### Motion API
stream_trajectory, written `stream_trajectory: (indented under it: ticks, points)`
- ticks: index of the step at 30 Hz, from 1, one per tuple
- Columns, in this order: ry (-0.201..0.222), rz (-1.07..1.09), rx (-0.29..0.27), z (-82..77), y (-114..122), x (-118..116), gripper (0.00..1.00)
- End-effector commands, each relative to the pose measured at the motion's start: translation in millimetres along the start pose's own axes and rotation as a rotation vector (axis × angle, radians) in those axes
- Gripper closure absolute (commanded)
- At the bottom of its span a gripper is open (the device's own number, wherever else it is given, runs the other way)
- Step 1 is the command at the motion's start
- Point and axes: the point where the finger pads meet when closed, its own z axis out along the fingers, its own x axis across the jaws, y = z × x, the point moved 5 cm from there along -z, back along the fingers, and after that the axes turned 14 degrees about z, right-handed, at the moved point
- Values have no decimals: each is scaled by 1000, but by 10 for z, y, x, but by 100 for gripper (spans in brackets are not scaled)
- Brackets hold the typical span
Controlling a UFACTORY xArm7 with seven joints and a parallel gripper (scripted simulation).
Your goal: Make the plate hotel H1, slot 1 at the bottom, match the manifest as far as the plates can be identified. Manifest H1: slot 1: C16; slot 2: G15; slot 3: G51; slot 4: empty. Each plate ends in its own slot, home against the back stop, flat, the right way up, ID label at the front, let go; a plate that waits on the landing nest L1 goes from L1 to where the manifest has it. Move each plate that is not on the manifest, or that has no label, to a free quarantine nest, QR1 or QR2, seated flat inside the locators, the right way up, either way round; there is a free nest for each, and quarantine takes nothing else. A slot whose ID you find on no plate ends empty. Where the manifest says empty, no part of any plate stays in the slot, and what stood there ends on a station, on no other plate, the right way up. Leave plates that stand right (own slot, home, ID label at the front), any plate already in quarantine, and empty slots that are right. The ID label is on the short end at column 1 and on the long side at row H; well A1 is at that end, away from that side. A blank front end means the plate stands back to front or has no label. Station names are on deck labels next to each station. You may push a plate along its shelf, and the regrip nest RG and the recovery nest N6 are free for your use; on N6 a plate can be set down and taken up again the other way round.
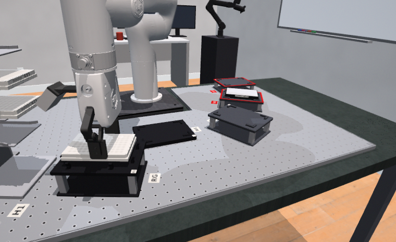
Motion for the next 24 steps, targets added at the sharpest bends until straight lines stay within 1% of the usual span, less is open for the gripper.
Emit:
stream_trajectory:
  ticks: [1,24]
  points:
    - [-4,0,-2,-16,2,-12,100]
    - [-4,0,-1,118,2,-12,100]
